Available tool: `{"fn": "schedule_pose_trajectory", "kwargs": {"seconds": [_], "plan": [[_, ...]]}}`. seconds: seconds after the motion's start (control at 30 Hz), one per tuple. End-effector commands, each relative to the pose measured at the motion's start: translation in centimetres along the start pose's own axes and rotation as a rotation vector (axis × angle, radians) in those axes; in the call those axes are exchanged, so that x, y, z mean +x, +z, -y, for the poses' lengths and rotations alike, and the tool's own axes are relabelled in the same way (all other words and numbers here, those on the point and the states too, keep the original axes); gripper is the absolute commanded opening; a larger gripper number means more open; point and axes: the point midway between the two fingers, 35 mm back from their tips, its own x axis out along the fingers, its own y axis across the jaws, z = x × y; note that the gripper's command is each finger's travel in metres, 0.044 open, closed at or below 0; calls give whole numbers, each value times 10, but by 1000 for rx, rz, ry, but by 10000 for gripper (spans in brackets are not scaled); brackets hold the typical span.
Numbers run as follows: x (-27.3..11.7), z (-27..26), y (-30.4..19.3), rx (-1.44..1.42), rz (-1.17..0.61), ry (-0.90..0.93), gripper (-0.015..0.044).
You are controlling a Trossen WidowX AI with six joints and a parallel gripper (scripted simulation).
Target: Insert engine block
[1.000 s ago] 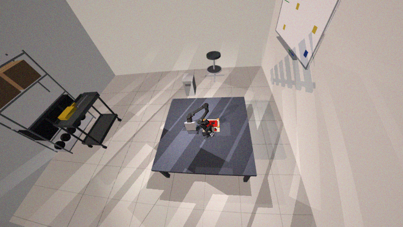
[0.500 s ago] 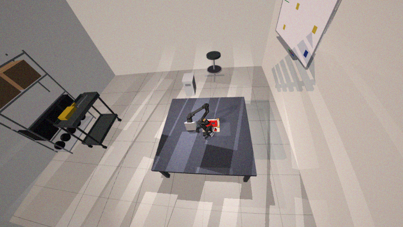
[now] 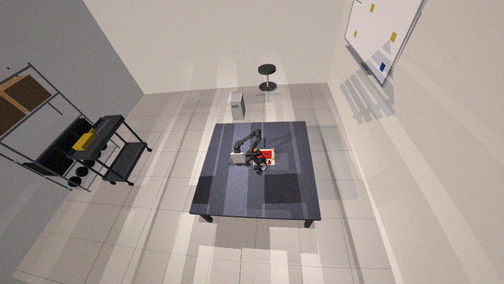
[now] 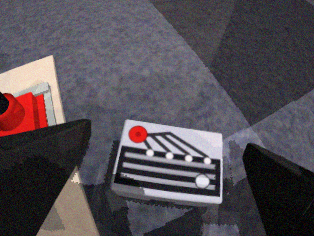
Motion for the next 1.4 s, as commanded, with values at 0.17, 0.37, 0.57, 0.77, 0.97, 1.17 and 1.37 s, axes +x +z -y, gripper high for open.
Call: {"fn": "schedule_pose_trajectory", "kwargs": {"seconds": [0.17, 0.37, 0.57, 0.77, 0.97, 1.17, 1.37], "plan": [[-34, 1, 3, -1, -2, -1, 440], [-41, 1, 4, -1, -2, -1, 440], [-37, 1, 4, 2, 0, 0, 440], [-37, 1, 4, 2, 0, 0, 440], [-37, 0, 5, 5, 2, 1, 440], [-38, -4, 21, 17, 11, 16, 440], [-26, 1, 29, -122, -25, 2, 440]]}}
